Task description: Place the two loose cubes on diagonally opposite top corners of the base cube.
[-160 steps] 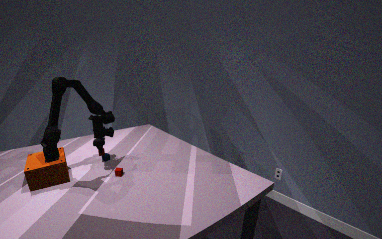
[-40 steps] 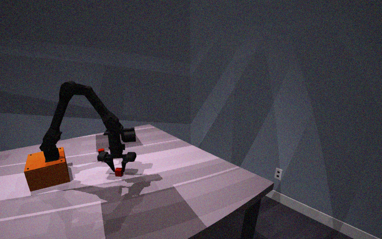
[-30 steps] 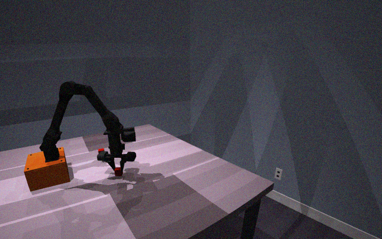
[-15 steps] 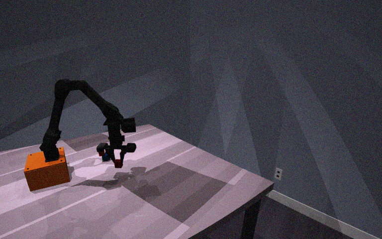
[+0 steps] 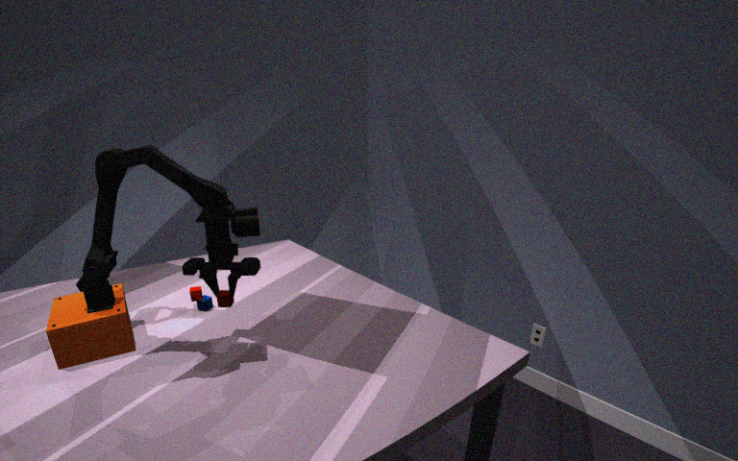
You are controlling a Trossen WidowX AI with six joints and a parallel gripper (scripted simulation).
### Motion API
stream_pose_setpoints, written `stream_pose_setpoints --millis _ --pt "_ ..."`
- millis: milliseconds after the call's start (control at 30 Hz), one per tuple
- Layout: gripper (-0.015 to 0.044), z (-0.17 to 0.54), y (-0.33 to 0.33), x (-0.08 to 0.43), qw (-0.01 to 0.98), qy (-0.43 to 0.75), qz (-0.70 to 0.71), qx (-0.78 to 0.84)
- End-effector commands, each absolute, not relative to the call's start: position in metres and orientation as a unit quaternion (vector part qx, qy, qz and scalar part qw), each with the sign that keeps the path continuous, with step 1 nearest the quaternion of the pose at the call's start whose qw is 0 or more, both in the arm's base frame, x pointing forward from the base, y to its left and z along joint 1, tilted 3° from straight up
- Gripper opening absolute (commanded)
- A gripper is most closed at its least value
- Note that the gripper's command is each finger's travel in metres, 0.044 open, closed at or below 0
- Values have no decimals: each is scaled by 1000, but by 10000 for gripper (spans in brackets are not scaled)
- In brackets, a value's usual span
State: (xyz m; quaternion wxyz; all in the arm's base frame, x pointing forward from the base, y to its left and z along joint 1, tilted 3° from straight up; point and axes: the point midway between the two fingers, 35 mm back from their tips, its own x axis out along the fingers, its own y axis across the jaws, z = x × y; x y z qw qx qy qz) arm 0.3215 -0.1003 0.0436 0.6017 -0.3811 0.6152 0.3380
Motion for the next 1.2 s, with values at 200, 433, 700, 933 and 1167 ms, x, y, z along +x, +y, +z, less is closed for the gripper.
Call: stream_pose_setpoints --millis 200,433,700,933,1167 --pt "105 57 -91 321 611 624 321 -366" --pt "105 54 -69 326 635 644 279 -323" --pt "105 51 -42 329 659 663 229 -271" --pt "105 49 -19 330 676 677 184 -225" --pt "105 46 4 330 690 688 139 -177"
